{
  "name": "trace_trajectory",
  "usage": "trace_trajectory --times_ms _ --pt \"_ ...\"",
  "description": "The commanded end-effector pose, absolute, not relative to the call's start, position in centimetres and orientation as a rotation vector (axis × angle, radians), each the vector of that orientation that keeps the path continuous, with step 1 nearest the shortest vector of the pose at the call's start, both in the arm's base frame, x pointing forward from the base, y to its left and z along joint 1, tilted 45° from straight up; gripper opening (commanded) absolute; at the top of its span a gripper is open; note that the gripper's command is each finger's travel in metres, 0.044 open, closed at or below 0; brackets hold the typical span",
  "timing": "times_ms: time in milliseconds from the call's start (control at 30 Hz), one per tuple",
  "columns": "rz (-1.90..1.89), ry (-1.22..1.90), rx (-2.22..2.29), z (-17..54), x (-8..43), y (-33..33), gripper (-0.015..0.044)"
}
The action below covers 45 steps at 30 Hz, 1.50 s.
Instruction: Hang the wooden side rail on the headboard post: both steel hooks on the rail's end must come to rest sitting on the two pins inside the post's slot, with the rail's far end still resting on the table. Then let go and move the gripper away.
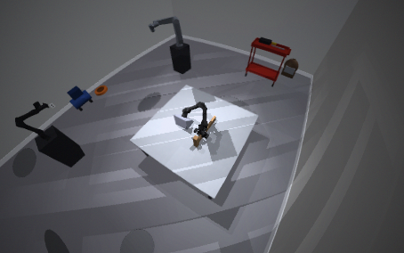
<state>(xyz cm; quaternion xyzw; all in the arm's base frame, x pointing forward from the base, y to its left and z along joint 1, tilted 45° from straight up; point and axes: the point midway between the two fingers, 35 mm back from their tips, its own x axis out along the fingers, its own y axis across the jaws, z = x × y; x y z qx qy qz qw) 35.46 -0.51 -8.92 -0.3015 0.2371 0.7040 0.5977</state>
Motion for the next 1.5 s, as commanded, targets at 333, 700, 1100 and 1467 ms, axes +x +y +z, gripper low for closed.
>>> trace_trajectory --times_ms 333,700,1100,1467 --pt "1.625 0.561 -0.706 -9.19 35.50 -0.73 0.0000" --pt "1.625 0.561 -0.706 -9.32 35.48 -0.61 0.0000" --pt "1.625 0.561 -0.706 -9.46 35.46 -0.46 0.0000" --pt "1.625 0.561 -0.706 -9.59 35.44 -0.34 0.0000"
